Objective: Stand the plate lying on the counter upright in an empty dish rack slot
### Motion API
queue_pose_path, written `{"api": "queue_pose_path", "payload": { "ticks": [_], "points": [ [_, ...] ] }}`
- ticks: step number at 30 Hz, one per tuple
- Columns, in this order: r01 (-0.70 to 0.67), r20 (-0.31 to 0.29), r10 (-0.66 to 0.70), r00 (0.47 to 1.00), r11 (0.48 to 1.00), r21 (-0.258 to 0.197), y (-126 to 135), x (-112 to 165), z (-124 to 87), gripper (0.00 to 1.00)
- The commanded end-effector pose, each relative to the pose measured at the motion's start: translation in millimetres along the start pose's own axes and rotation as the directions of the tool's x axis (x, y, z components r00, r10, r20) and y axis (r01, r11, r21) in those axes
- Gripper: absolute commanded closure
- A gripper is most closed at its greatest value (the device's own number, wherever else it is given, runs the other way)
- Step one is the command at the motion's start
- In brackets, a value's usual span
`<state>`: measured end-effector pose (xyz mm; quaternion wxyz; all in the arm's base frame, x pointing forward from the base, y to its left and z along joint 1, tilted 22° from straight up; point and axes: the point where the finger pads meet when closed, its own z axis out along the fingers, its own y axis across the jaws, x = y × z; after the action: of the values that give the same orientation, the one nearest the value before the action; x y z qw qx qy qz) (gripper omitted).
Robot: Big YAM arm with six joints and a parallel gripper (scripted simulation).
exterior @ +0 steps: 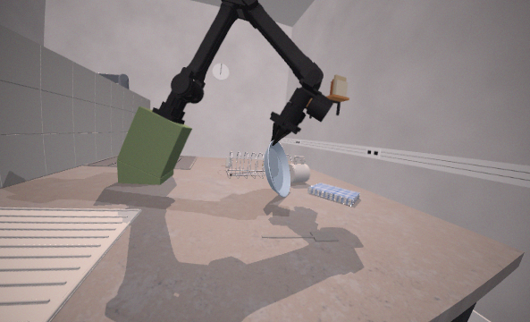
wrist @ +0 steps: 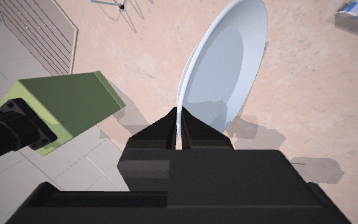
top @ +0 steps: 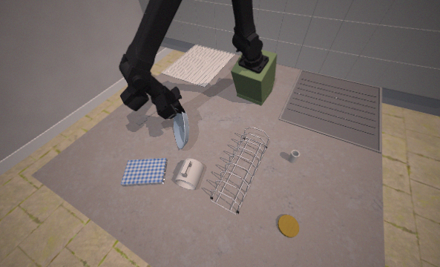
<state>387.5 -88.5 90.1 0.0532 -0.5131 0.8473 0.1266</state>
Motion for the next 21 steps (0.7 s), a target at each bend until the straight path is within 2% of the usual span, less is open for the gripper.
{"api": "queue_pose_path", "payload": {
  "ticks": [1,21],
  "points": [
    [0.011,0.012,-0.012,1.0,0.999,0.041,-7,-4,-25,1.0],
    [0.012,0.01,-0.013,1.0,0.999,0.047,7,-3,-55,1.0]
  ]
}}
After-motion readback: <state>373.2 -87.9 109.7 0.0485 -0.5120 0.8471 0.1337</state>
